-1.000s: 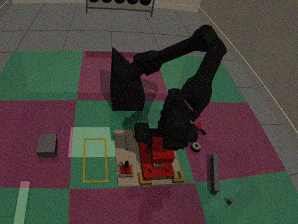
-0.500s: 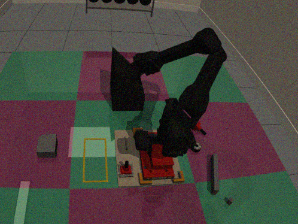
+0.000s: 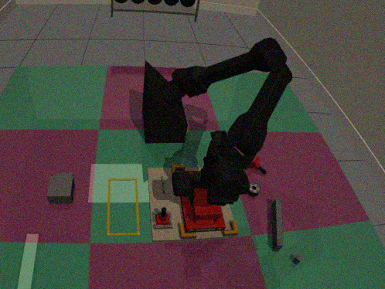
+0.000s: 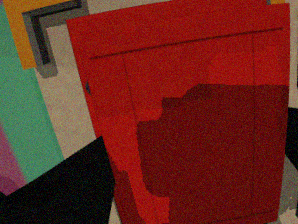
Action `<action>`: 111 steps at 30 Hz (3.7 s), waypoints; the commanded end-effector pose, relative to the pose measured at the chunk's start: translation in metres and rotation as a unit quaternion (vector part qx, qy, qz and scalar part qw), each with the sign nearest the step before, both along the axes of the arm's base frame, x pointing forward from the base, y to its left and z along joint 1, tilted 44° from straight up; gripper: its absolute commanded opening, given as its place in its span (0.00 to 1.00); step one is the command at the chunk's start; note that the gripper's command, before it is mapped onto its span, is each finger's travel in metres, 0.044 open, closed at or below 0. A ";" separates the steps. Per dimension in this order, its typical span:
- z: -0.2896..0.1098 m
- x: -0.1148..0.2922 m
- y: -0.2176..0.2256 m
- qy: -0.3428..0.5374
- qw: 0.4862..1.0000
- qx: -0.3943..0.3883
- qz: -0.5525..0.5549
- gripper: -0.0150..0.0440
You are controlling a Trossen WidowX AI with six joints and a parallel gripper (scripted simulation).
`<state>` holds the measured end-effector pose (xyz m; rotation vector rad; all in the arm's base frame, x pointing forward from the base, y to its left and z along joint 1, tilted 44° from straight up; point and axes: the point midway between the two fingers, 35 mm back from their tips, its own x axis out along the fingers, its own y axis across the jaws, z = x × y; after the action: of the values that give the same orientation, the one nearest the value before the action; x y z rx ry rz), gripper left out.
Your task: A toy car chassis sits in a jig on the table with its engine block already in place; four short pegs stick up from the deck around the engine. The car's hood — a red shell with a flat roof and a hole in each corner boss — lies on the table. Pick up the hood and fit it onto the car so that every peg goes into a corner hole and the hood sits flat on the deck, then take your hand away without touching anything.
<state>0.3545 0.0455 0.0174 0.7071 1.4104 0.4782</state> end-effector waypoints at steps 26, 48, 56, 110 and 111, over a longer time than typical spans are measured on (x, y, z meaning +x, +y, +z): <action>-0.003 0.000 0.003 0.003 1.000 0.003 -0.002 0.25; -0.009 0.001 0.009 0.003 1.000 0.003 -0.002 0.25; -0.007 0.000 0.007 0.002 1.000 0.003 -0.002 0.25; -0.004 -0.001 0.005 0.001 1.000 0.004 -0.006 0.25; -0.004 -0.001 0.005 0.001 1.000 0.004 -0.006 0.25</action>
<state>0.3532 0.0494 0.0121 0.7148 1.4074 0.4738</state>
